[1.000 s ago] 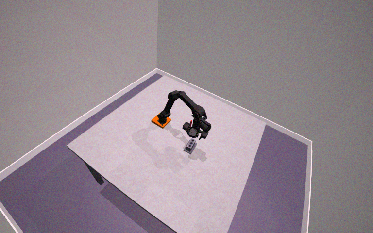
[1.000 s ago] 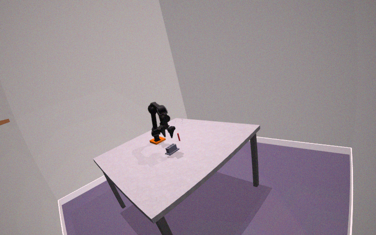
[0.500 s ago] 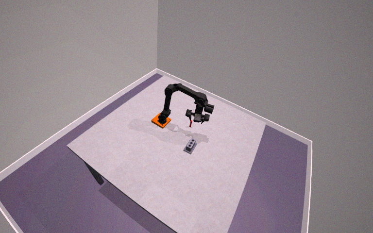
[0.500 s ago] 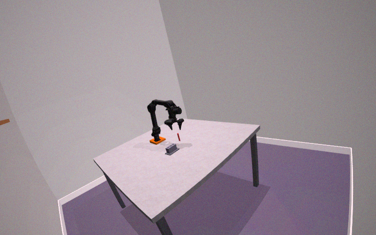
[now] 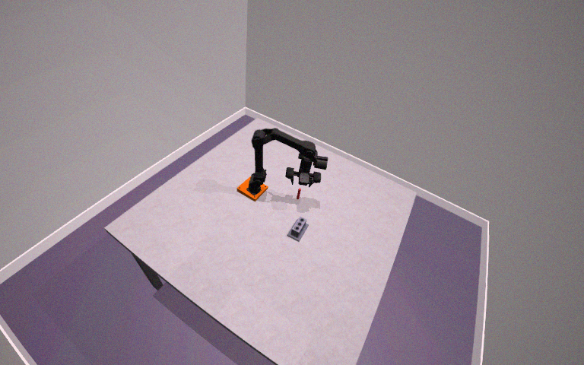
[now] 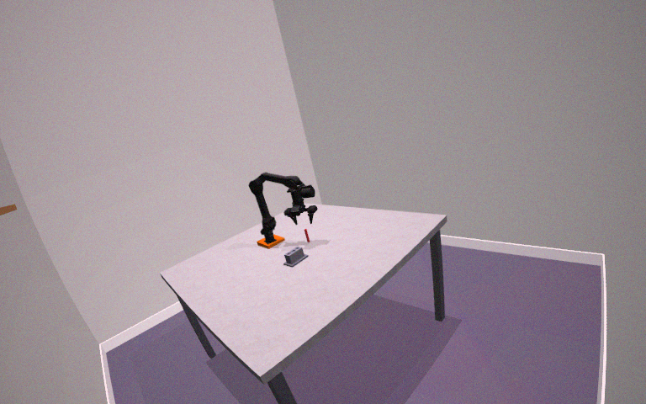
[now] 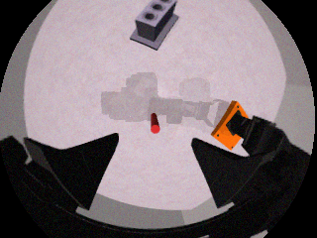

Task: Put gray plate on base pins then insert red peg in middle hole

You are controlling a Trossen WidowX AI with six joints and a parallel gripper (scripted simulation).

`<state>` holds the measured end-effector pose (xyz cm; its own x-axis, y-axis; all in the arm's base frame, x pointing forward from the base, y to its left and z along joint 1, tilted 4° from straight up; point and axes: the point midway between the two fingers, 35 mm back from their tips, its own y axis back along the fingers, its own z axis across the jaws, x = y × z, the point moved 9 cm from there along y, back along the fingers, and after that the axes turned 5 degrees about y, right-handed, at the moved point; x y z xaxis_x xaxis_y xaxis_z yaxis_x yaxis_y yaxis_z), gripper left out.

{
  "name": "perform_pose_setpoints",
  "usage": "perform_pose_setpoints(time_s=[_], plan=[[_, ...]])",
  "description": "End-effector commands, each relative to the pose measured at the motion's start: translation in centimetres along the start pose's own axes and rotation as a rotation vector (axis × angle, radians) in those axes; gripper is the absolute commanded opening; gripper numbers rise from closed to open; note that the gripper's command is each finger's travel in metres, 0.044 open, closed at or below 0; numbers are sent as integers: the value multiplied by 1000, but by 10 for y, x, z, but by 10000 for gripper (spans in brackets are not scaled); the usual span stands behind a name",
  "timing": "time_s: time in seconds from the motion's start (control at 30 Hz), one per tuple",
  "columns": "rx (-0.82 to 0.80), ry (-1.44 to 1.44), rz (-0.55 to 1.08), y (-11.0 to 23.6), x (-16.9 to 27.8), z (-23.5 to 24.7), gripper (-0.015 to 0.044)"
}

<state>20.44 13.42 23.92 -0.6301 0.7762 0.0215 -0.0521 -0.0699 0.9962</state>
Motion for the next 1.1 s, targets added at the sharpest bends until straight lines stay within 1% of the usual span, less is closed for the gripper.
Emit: perform_pose_setpoints(time_s=[0.0, 0.1, 1.07], plan=[[-10, -3, -6, -6, 1, 0, 440], [-10, -3, -5, -16, 1, -1, 440], [-10, -3, -5, -61, 1, 0, 440]])
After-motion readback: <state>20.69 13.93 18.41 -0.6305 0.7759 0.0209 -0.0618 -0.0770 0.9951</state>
